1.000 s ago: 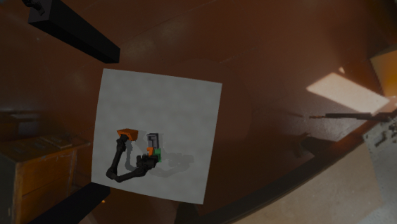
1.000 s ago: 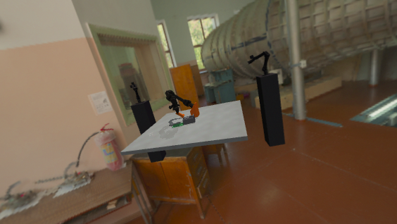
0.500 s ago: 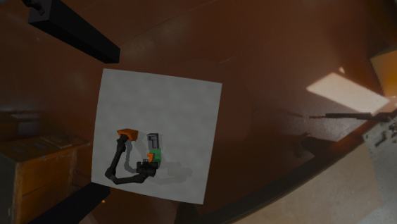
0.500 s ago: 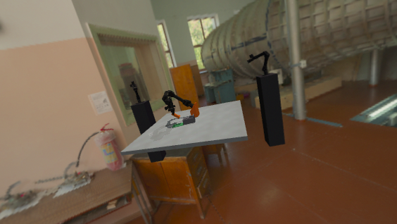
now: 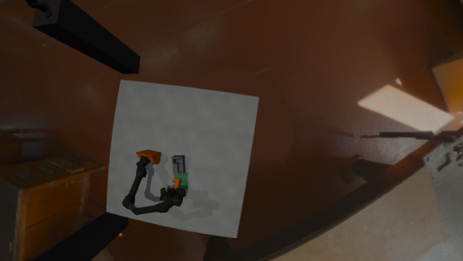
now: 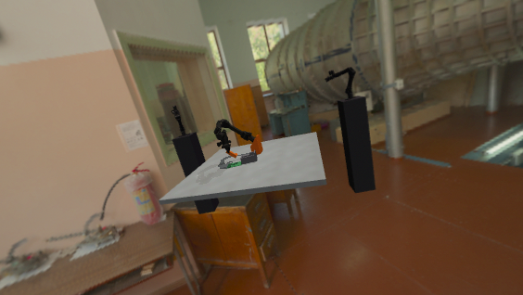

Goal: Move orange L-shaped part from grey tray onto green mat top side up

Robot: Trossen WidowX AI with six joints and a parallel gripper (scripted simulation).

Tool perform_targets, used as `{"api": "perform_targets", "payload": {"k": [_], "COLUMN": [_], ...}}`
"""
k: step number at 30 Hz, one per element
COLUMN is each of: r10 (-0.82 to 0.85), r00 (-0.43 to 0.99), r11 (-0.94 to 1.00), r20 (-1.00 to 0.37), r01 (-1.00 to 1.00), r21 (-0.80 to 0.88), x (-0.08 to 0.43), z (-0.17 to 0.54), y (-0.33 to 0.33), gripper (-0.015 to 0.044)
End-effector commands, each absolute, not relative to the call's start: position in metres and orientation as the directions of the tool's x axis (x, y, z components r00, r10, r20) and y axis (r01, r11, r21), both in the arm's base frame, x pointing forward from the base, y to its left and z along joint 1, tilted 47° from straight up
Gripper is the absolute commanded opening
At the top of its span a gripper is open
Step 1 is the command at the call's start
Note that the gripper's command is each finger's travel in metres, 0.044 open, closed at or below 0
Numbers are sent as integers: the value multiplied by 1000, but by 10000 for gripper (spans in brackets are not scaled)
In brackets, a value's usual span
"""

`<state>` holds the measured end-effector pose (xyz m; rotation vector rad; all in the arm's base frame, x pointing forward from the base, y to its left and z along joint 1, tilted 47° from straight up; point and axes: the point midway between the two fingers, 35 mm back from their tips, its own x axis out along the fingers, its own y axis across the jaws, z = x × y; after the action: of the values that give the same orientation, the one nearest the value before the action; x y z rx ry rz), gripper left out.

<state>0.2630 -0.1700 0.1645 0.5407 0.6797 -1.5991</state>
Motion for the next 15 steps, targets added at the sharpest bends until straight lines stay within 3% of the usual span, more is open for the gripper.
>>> {"api": "perform_targets", "payload": {"k": [1,15], "r10": [-716,-717], "r00": [-143,-143], "r11": [-71,-72], "r20": [-683,-683], "r01": [989,989], "r21": [-132,-131], "x": [260,257], "z": [160,145], "y": [-175,-190], "gripper": [0,0]}}
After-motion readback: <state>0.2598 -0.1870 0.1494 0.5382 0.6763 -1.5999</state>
